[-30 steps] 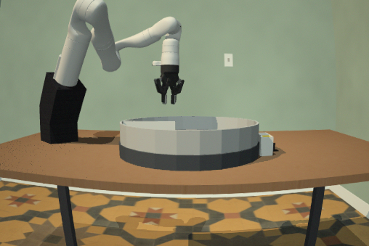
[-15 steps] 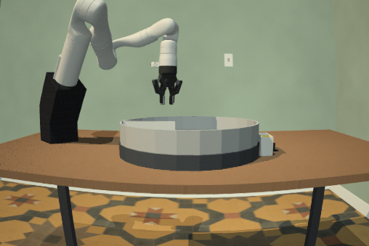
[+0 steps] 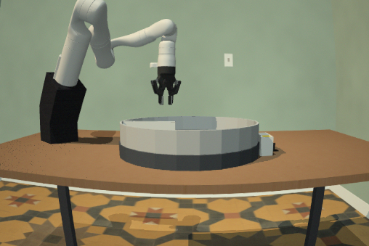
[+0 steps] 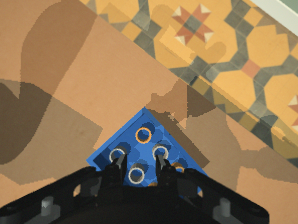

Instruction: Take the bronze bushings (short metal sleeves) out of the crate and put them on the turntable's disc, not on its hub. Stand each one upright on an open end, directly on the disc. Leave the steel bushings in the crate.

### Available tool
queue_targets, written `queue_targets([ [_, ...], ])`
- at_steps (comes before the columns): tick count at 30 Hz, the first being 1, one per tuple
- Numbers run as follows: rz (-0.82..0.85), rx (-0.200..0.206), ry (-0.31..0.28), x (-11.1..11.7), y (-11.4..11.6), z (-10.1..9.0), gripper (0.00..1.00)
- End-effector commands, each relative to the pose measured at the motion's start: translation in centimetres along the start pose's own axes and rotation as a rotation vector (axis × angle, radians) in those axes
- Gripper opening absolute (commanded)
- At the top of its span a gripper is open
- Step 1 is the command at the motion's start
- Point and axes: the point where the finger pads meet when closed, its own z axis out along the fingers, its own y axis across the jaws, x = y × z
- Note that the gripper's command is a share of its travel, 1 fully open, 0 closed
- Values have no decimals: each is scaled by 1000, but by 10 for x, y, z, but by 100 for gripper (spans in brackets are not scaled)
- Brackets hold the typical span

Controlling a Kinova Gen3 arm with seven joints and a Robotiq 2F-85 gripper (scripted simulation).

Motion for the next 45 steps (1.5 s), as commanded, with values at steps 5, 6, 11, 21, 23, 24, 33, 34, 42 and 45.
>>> queue_targets([
  [5, -1, -12, -2, 5, 3, 0, 39],
  [6, 5, -12, -1, 6, 3, 0, 39],
  [11, 10, -12, -1, 8, 3, 0, 39],
  [21, 12, -13, -1, 9, 3, 1, 39],
  [23, 12, -13, -1, 10, 3, 1, 39],
  [24, 13, -13, -1, 10, 3, 1, 39],
  [33, 13, -13, -1, 10, 3, 1, 39],
  [34, 13, -13, -1, 10, 3, 1, 39],
  [42, 13, -13, -1, 10, 3, 1, 39],
  [45, 13, -13, -1, 10, 3, 1, 39],
])
